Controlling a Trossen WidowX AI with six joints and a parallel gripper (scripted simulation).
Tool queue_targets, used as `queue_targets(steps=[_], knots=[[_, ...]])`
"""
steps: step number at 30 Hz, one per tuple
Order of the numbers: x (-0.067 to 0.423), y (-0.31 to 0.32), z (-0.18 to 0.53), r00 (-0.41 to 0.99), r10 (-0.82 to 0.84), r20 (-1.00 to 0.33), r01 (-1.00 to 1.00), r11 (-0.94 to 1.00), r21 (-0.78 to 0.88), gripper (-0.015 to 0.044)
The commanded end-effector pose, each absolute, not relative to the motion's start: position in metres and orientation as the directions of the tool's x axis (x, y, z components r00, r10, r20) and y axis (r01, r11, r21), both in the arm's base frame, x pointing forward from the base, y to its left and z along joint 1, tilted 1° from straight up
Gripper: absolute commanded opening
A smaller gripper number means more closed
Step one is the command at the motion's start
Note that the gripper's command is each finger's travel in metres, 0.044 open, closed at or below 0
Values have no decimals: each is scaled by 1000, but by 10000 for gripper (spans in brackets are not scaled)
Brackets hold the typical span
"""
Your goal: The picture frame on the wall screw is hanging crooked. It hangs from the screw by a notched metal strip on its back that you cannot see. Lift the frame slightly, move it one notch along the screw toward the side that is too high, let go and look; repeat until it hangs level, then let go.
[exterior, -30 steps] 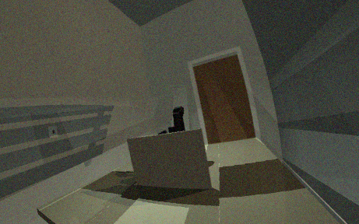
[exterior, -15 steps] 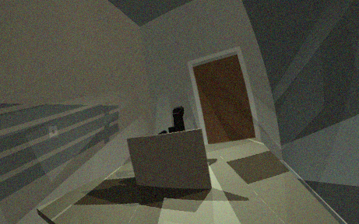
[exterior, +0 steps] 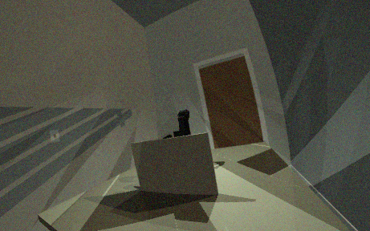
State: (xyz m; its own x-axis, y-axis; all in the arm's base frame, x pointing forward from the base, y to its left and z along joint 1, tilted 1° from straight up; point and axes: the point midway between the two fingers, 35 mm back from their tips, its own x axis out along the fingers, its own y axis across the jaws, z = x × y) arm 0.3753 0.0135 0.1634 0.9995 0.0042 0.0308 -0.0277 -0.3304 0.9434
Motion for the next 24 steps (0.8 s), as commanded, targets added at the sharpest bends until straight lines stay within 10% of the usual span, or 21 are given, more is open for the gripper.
queue_targets(steps=[1,24], knots=[[375,13,165,999,1,40,-38,-333,942,0],[376,15,161,999,1,40,-38,-333,942,0]])
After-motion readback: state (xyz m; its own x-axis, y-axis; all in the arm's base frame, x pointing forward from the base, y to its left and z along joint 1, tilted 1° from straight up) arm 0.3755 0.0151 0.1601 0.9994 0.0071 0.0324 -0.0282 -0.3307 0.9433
